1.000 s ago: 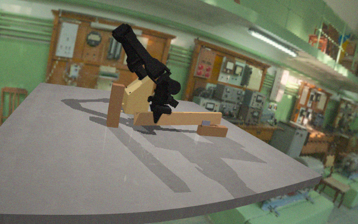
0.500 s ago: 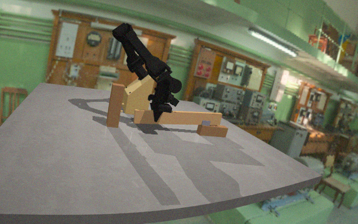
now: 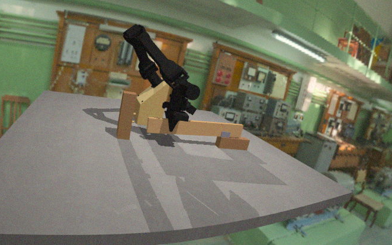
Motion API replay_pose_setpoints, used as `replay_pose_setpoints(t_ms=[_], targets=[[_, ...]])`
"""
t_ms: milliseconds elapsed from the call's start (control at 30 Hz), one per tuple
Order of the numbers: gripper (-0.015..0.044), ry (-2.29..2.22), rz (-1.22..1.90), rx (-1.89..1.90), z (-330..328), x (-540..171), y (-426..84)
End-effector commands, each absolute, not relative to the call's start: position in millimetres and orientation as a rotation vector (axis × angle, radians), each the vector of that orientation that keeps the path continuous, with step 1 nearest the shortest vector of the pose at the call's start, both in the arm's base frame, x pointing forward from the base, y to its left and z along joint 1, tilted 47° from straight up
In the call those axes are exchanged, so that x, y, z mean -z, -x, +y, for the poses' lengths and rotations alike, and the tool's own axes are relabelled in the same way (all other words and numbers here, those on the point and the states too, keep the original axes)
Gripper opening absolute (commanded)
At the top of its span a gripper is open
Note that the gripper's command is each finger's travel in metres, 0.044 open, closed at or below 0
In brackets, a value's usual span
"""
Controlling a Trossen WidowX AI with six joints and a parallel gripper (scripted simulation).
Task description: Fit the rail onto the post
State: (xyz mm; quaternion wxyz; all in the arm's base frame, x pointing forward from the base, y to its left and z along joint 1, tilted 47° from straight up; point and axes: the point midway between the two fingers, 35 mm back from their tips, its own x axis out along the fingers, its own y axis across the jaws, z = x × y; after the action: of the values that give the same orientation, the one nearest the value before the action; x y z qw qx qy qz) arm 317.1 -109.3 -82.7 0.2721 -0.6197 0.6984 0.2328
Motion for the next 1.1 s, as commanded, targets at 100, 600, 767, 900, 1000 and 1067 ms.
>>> replay_pose_setpoints(t_ms=[100,600,767,900,1000,1067], targets=[[0.0000,1.671,1.858,-0.630,-101,79,-321],[0.0000,1.671,1.857,-0.630,-96,74,-322],[0.0000,1.671,1.857,-0.630,-94,72,-322],[0.0000,1.671,1.857,-0.630,-93,71,-322],[0.0000,1.671,1.857,-0.630,-92,70,-322],[0.0000,1.671,1.857,-0.630,-92,70,-322]])
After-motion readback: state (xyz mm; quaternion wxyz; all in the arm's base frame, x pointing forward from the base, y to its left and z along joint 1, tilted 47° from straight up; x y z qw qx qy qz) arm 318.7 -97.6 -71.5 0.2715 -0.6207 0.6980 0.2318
